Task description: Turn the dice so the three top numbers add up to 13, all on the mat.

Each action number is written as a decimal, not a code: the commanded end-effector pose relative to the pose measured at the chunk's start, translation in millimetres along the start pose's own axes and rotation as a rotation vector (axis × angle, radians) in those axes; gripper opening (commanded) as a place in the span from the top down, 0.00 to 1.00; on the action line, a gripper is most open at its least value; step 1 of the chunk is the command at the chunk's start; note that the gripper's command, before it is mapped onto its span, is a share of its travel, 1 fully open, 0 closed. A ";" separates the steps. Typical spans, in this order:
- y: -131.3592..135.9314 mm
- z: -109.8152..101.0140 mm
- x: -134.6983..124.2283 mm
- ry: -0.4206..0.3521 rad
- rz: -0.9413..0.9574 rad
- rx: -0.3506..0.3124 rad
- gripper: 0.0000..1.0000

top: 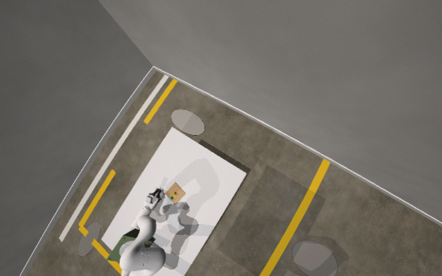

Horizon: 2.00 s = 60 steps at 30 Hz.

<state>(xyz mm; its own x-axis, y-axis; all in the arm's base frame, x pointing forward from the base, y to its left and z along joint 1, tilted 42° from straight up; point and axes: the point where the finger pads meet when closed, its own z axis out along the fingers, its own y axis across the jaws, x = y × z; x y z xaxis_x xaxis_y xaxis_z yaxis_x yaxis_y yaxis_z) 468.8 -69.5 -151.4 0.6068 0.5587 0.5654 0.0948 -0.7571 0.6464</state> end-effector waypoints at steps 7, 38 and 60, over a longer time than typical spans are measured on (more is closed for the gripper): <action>0.0 2.0 -2.2 0.002 0.000 0.000 0.85; 0.0 2.0 -2.2 0.002 0.000 0.000 0.85; 0.0 6.2 -10.0 0.002 0.000 0.000 0.85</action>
<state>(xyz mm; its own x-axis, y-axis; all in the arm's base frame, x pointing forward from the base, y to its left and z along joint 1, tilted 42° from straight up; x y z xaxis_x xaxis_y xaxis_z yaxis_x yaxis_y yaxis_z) 467.3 -76.4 -159.3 0.6062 0.5590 0.5657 0.0950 -0.7571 0.6464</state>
